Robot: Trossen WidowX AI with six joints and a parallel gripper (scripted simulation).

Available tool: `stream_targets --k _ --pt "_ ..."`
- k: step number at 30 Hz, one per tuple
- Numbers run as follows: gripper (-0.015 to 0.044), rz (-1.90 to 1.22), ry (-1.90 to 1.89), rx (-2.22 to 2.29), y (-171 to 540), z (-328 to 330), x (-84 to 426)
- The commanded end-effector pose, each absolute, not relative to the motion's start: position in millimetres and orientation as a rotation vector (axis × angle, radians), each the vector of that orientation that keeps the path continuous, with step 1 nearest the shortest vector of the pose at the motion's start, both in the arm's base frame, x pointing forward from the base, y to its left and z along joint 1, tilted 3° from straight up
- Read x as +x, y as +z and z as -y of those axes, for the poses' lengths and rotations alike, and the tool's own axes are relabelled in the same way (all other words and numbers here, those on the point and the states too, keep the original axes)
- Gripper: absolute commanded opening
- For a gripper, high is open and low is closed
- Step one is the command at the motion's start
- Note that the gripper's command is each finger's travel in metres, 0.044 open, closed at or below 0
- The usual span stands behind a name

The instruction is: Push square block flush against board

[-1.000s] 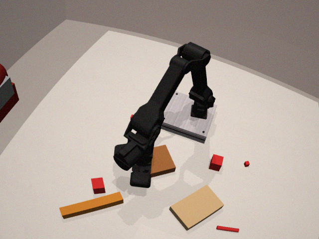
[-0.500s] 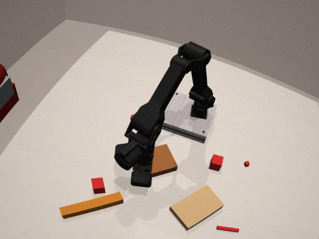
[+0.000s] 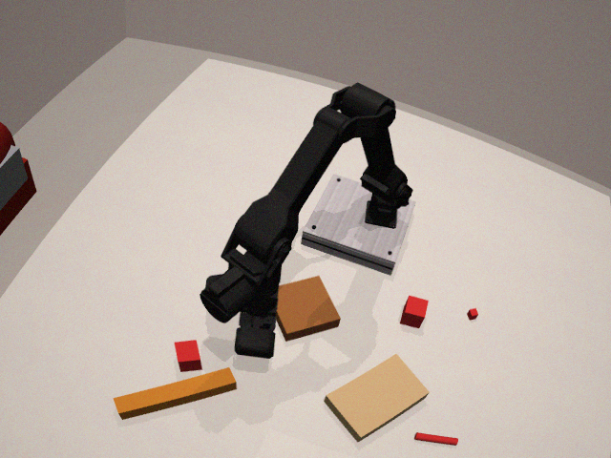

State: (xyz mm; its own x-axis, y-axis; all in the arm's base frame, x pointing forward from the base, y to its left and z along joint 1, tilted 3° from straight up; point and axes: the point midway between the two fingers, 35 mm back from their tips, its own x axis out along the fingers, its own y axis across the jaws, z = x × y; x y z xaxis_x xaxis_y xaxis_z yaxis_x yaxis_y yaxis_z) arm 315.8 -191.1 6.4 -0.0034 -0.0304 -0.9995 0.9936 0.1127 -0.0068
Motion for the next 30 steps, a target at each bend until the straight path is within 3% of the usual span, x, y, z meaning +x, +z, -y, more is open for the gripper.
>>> stream_targets --k 1,9,14,20,30 --pt "0.0000 -1.253 -1.144 1.103 2.7 196.9 315.8" --pt "0.0000 -1.253 -1.145 1.102 2.6 209.1 316.9" --pt "0.0000 -1.252 -1.144 1.103 54.6 205.1 318.7" --pt "0.0000 -1.255 -1.140 1.099 57.6 205.0 318.2" --pt "0.0000 -1.383 -0.900 0.857 59.7 206.2 299.0"
